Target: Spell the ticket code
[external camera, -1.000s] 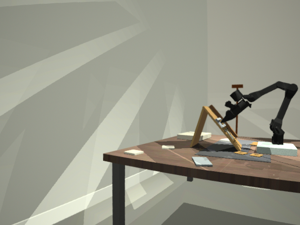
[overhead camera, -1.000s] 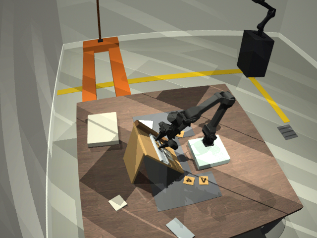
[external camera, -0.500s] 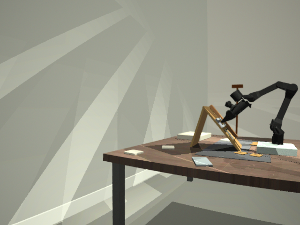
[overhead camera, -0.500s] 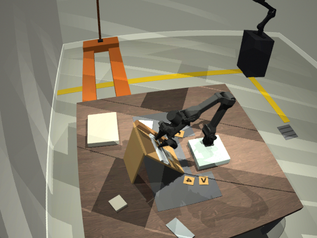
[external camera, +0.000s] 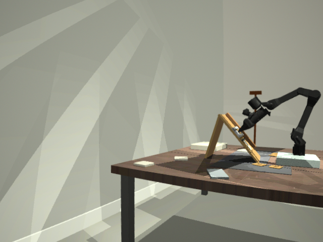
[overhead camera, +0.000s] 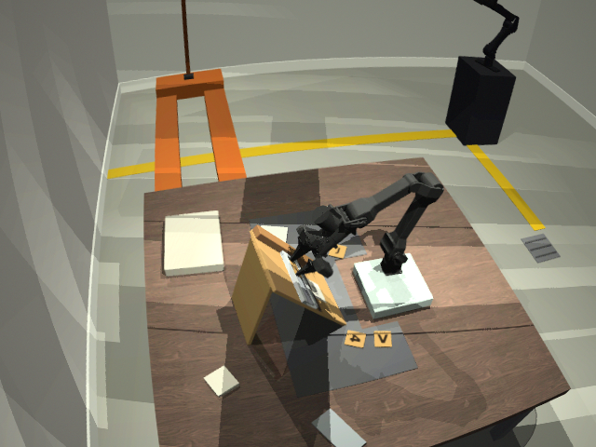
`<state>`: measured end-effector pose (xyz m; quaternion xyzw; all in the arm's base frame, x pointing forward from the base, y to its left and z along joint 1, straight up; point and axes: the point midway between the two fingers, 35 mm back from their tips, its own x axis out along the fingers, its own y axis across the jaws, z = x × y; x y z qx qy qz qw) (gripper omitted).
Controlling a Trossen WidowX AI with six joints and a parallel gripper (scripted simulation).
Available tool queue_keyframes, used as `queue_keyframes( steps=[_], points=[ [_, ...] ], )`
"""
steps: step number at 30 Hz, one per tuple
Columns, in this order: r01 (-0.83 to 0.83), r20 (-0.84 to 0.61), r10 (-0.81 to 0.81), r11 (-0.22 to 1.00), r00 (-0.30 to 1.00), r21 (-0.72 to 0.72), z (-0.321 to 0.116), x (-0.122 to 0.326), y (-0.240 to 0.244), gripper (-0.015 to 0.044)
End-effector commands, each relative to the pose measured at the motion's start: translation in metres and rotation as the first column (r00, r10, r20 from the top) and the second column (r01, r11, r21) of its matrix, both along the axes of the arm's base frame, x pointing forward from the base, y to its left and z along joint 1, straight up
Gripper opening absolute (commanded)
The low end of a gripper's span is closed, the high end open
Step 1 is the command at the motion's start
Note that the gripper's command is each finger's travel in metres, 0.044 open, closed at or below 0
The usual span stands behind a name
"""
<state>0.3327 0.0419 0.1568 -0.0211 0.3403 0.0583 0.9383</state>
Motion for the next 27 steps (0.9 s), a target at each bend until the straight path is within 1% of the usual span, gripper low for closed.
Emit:
queue_keyframes(
  steps=[1, 10, 27],
  points=[
    [0.000, 0.000, 0.000, 1.000, 1.000, 0.000, 0.000, 0.000, 0.000, 0.0053],
    [-0.005, 0.002, 0.005, 1.000, 1.000, -0.001, 0.003, -0.003, 0.000, 0.0289],
    [-0.005, 0.002, 0.005, 1.000, 1.000, -0.001, 0.011, -0.011, -0.001, 0.0295]
  ],
)
